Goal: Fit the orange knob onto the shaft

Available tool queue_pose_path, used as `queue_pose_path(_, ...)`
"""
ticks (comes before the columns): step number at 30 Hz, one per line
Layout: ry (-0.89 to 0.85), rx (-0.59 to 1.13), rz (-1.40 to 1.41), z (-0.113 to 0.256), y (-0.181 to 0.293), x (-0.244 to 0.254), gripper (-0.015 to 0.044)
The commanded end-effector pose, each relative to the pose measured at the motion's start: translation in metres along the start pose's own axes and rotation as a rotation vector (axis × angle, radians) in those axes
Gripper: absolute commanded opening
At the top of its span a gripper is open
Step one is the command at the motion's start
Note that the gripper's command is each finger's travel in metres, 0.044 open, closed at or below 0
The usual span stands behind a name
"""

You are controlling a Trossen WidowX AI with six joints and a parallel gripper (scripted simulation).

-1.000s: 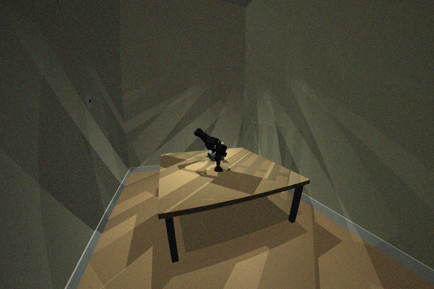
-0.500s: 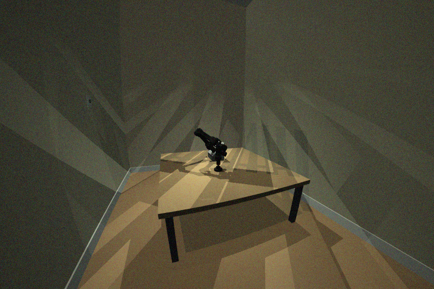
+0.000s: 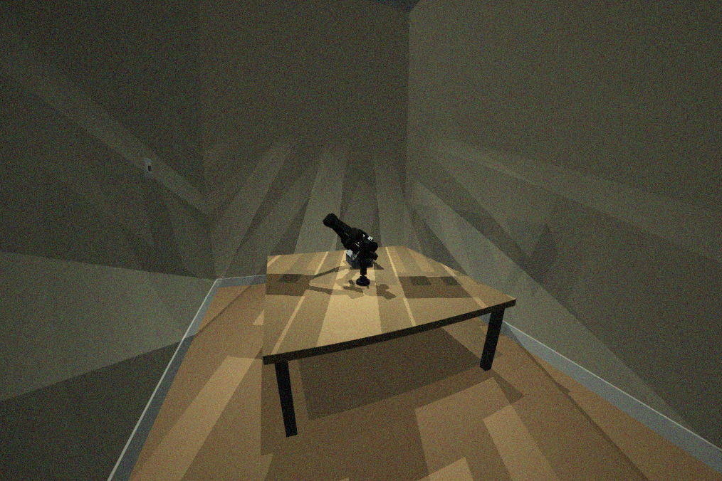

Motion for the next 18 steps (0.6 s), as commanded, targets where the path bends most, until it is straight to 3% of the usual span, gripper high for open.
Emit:
queue_pose_path(1, 0.001, -0.002, 0.009, -0.0012, 0.0006, 0.0001, 0.0)
queue_pose_path(18, 0.001, -0.002, 0.008, 0.0027, 0.001, -0.0017, 0.0)
Point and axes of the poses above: the point midway between the two fingers, 35 mm back from their tips, its own z axis back along the fingers, its own x axis across the jaws, y = z × x, the point moved 2 cm from there along z, back along the fingers, and after that the axes turned 5 degrees about -z, right-handed, at the moved point
